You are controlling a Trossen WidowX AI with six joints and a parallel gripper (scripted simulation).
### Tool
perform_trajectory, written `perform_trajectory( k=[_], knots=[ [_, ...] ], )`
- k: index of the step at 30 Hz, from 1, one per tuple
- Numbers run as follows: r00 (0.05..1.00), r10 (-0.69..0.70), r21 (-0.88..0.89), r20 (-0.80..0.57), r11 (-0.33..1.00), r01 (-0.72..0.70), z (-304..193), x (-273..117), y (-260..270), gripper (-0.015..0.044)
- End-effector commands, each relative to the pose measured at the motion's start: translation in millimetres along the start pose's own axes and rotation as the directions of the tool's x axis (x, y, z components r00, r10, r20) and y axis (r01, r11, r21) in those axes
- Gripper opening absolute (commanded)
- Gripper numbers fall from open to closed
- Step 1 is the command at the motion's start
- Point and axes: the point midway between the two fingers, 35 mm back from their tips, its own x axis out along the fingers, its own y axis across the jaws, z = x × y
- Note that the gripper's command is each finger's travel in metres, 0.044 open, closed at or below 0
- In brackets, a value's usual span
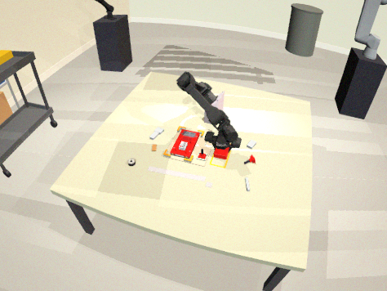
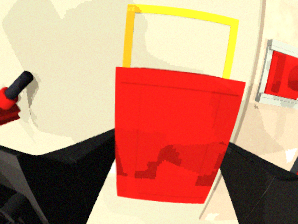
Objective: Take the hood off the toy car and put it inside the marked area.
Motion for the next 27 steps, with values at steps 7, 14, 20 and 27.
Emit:
perform_trajectory(
  k=[7,14,20,27],
  knots=[
    [1.000,-0.003,-0.007,0.001,1.000,0.003,0,5,0,0.0000],
    [1.000,-0.003,-0.007,0.001,1.000,0.003,-1,9,-1,0.0000],
    [1.000,-0.003,-0.007,0.001,1.000,0.003,-1,12,-1,0.0000],
    [1.000,-0.001,0.000,0.000,1.000,0.001,0,11,0,0.0105]
  ],
)
